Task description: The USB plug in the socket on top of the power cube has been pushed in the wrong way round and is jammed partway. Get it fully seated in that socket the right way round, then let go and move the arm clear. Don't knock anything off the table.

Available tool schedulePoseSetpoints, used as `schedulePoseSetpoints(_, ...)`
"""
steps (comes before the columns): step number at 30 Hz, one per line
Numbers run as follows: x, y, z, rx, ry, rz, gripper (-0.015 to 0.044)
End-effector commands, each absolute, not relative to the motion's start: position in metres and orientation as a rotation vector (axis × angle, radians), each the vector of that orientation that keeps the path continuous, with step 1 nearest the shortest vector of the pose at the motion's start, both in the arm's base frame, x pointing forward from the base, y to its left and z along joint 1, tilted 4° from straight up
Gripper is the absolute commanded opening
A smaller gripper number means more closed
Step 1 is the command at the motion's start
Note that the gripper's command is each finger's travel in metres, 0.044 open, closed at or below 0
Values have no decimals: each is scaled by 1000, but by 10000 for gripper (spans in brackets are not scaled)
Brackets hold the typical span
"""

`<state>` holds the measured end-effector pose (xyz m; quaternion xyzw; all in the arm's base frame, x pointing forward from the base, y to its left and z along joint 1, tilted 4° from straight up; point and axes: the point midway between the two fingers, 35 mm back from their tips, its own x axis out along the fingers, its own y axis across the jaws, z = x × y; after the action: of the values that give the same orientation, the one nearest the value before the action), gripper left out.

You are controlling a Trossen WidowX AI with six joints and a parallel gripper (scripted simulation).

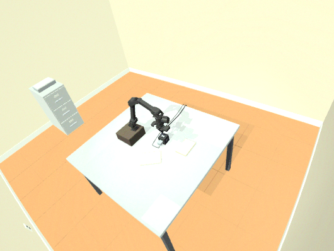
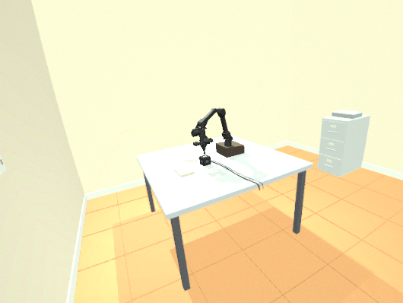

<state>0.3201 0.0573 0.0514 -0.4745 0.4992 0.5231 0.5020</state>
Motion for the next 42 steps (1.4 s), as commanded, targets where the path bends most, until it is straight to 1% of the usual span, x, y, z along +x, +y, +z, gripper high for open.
schedulePoseSetpoints(1,320,58,51,-1145,1199,1270,0)
schedulePoseSetpoints(42,320,60,46,-1134,1175,1288,0)
